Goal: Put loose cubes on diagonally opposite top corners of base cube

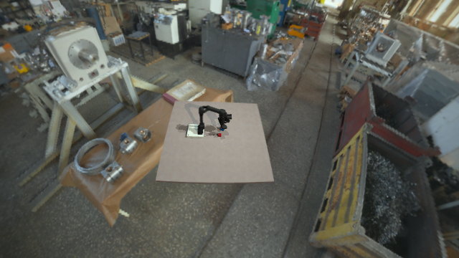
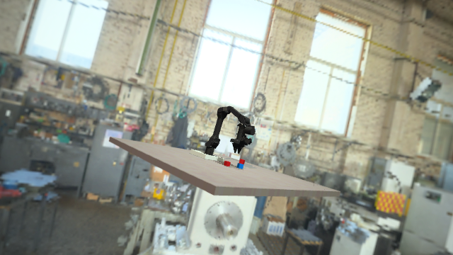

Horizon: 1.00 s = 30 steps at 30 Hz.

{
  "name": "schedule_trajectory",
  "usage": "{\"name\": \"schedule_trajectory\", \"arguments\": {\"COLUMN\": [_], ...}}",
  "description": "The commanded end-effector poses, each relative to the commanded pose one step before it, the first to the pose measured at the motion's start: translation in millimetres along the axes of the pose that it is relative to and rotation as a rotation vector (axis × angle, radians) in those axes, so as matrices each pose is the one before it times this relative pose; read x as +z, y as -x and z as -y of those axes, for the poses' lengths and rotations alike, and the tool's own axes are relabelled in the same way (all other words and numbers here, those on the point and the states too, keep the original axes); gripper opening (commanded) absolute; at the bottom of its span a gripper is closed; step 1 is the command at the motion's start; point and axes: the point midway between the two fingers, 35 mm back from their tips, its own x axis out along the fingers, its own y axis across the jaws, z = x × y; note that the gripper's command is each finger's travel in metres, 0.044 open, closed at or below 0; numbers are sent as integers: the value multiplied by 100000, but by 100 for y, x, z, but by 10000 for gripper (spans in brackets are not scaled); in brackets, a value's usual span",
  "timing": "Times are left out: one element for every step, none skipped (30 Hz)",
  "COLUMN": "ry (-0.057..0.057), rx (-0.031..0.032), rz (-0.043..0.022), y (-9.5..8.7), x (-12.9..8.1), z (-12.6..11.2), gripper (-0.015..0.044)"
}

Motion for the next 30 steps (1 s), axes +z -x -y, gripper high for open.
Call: {"name": "schedule_trajectory", "arguments": {"ry": [19189,4715,4715,4715,4715,4715,4715,4715,4715,4715,4715,4715,4715,4715,4715,4715,4715,4715,4715,4715,4715,4714,3880,2328,776,0,0,0,0,0], "rx": [341,-13,-13,-12,-11,-11,-10,-9,-8,-8,-7,-6,-6,-5,-4,-4,-3,-3,-2,-2,-1,-1,0,0,0,0,0,0,0,0], "rz": [16,-7,-8,-8,-9,-9,-9,-10,-10,-10,-10,-10,-10,-10,-10,-10,-10,-10,-10,-9,-9,-9,-7,-4,-1,0,0,0,0,0], "y": [338,74,74,74,73,73,73,73,72,72,72,71,71,71,71,70,70,70,70,69,69,69,56,34,11,0,0,0,0,0], "x": [-557,-155,-163,-171,-178,-184,-190,-195,-199,-203,-206,-208,-210,-211,-211,-210,-209,-208,-205,-202,-198,-194,-156,-91,-30,0,0,0,0,0], "z": [678,153,143,134,123,113,102,91,79,68,56,44,32,20,8,-4,-16,-27,-39,-50,-62,-73,-68,-45,-16,0,0,0,0,0], "gripper": [265,265,265,265,265,265,265,265,265,265,265,265,265,265,265,265,265,265,265,265,265,265,265,265,265,265,265,265,265,265]}}
